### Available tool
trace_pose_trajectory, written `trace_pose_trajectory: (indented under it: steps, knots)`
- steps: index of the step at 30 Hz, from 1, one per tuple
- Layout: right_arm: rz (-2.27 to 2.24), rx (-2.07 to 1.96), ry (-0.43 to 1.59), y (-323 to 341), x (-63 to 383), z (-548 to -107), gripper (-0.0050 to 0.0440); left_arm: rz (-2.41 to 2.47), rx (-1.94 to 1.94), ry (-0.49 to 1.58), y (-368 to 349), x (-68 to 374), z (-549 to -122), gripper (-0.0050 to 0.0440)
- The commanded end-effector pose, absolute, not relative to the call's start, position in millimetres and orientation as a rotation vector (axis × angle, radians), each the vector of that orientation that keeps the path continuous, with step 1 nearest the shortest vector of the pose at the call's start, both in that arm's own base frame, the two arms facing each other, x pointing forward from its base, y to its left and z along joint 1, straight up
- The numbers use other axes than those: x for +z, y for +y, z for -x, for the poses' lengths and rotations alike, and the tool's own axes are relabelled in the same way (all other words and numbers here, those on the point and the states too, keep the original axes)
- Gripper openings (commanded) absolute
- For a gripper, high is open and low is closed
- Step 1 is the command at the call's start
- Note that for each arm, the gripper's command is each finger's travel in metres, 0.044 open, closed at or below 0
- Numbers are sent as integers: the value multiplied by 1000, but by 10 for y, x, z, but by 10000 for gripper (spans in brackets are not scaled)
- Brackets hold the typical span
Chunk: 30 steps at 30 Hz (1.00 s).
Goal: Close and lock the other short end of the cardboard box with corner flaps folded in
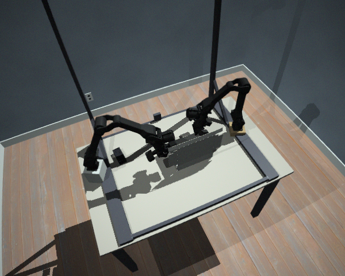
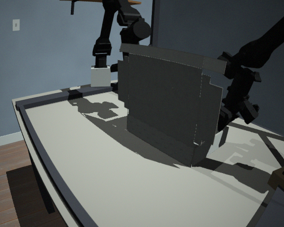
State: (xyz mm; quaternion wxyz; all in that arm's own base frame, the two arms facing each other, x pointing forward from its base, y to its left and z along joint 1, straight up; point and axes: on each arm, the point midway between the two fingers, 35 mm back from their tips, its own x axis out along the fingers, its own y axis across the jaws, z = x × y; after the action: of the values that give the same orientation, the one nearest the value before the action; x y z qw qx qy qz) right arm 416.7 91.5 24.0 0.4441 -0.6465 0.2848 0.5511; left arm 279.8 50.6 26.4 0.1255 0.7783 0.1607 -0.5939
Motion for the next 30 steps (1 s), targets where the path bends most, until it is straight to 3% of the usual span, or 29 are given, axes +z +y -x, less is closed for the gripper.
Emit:
trace_pose_trajectory:
  steps: [1, 30]
  knots:
    - [1615, 1334, 685, 924, 360, -4215, 0, -2285, -1711, 461, 509, 307, -2831, 5]
    - [1616, 1332, 683, 1082, 382, -4517, 0, -2285, -1711, 461, 509, 307, -2831, 5]
